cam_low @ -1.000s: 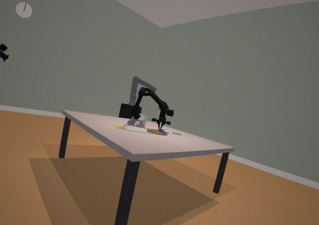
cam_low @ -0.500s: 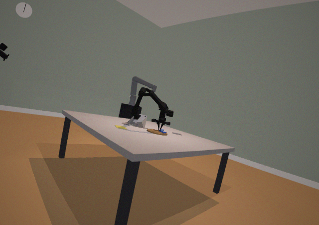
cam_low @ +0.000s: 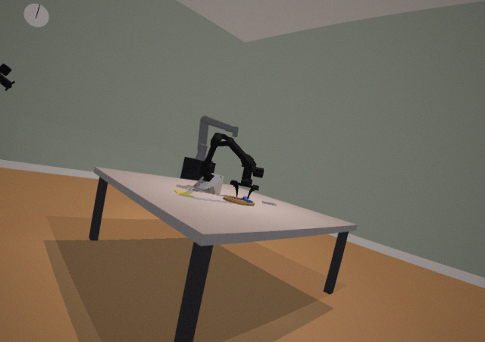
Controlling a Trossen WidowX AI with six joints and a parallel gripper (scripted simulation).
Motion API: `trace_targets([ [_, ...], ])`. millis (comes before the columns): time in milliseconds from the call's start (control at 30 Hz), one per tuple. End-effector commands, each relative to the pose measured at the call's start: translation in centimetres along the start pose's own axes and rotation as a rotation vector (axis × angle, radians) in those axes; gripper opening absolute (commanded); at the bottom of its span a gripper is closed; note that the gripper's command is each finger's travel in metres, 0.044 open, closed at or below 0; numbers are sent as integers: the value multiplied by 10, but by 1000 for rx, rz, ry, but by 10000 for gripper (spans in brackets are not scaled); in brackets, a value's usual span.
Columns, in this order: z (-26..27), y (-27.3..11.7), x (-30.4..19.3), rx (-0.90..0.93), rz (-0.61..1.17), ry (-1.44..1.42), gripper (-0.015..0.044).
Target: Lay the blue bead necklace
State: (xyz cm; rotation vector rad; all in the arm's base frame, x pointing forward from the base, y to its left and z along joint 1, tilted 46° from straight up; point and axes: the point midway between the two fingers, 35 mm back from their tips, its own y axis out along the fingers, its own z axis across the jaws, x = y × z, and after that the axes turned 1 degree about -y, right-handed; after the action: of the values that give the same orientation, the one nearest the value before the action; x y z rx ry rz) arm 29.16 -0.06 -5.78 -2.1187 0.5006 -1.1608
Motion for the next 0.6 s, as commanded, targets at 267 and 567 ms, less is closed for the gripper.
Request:
trace_targets([
  [267,0,-9,0,-5,-1,3,440],
  [567,0,-9,0,-5,-1,3,440],
])
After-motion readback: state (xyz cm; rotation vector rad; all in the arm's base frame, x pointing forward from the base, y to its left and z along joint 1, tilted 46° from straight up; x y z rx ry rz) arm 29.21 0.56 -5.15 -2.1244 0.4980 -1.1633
